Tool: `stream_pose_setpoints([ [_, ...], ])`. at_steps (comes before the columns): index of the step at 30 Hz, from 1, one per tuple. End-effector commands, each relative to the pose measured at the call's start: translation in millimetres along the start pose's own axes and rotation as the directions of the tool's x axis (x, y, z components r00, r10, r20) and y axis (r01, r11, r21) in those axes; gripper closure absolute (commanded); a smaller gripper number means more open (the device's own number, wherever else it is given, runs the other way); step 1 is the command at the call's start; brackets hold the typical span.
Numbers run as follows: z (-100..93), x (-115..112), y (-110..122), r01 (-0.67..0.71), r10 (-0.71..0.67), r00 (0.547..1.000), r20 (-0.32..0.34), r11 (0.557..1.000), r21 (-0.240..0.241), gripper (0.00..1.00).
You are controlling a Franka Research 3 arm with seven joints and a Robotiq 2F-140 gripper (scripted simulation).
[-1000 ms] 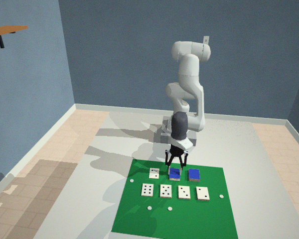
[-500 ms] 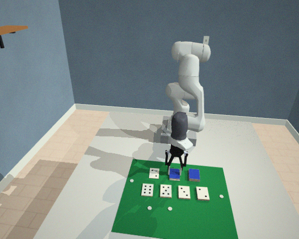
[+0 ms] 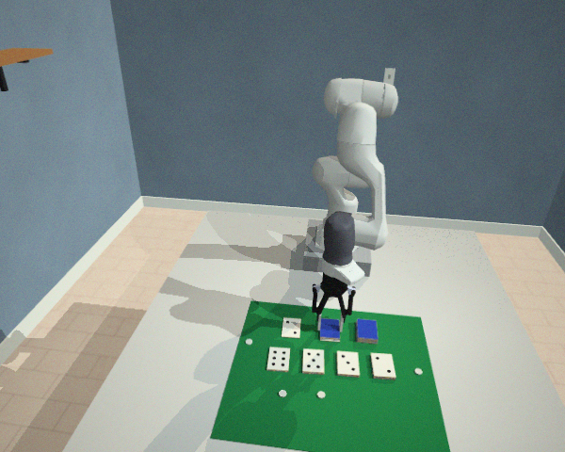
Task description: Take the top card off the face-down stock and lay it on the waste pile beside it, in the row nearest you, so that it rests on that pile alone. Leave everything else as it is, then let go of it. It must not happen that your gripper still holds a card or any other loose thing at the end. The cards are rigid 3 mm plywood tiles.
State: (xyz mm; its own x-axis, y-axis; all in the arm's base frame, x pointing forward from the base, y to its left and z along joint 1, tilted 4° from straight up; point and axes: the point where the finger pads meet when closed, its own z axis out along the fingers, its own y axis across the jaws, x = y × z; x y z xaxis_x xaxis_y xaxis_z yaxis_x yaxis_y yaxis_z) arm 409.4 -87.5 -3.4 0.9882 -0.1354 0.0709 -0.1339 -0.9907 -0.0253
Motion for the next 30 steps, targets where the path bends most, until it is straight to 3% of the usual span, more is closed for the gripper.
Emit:
stream_pose_setpoints([
  [1,0.4,1.1,-0.1,0.001,-0.001,1.000,-0.002,1.000,0.000,0.57],
  [2,0.4,1.1,-0.1,0.001,-0.001,1.000,-0.002,1.000,0.000,0.57],
  [3,0.4,1.1,-0.1,0.001,-0.001,1.000,-0.002,1.000,0.000,0.50],
  [30,0.4,1.1,-0.1,0.001,-0.001,1.000,-0.002,1.000,0.000,0.50],
])
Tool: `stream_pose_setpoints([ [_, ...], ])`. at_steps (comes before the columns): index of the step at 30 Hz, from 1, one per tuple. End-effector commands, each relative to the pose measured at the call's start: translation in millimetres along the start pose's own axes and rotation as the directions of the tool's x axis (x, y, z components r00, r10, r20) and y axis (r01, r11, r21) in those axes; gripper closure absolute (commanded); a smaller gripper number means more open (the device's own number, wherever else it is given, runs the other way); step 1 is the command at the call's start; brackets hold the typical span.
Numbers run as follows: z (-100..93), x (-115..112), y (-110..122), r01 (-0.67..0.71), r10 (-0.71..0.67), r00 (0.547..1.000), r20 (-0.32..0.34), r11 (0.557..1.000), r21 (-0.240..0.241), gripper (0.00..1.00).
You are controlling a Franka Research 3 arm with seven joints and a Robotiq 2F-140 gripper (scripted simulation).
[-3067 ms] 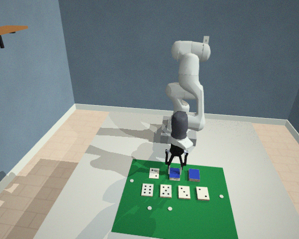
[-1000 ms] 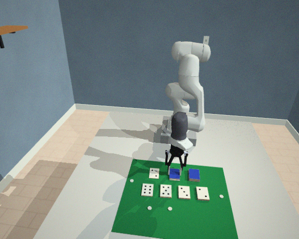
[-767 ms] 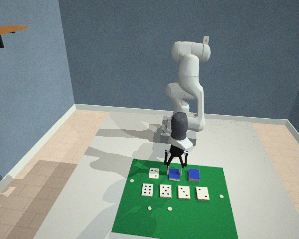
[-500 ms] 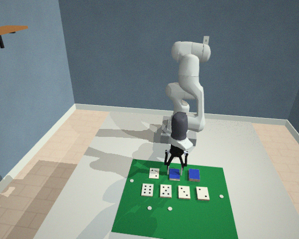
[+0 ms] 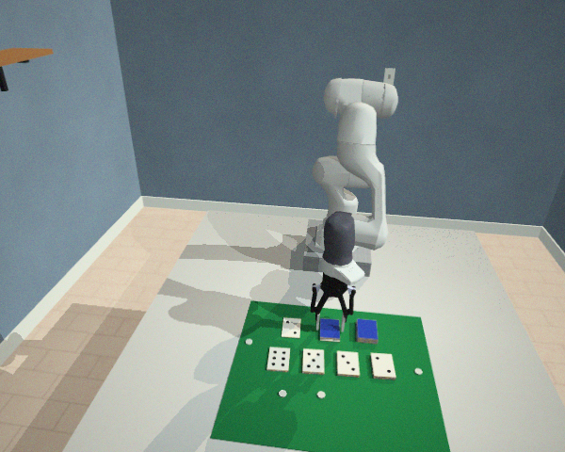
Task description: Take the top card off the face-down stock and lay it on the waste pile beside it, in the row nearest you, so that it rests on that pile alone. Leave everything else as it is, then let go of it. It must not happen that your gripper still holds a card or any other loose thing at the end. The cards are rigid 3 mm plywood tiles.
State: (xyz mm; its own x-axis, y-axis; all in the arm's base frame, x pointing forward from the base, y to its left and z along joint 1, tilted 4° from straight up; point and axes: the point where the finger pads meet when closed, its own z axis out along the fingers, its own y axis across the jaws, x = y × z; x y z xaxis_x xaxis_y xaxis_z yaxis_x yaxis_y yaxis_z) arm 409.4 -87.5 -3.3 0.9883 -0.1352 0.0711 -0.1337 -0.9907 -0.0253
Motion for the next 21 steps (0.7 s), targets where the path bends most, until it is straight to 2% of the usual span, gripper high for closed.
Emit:
stream_pose_setpoints([
  [1,0.4,1.0,-0.1,0.001,-0.001,1.000,-0.002,1.000,0.000,0.50],
  [21,-4.6,1.0,-0.1,0.001,-0.001,1.000,-0.002,1.000,0.000,0.50],
])
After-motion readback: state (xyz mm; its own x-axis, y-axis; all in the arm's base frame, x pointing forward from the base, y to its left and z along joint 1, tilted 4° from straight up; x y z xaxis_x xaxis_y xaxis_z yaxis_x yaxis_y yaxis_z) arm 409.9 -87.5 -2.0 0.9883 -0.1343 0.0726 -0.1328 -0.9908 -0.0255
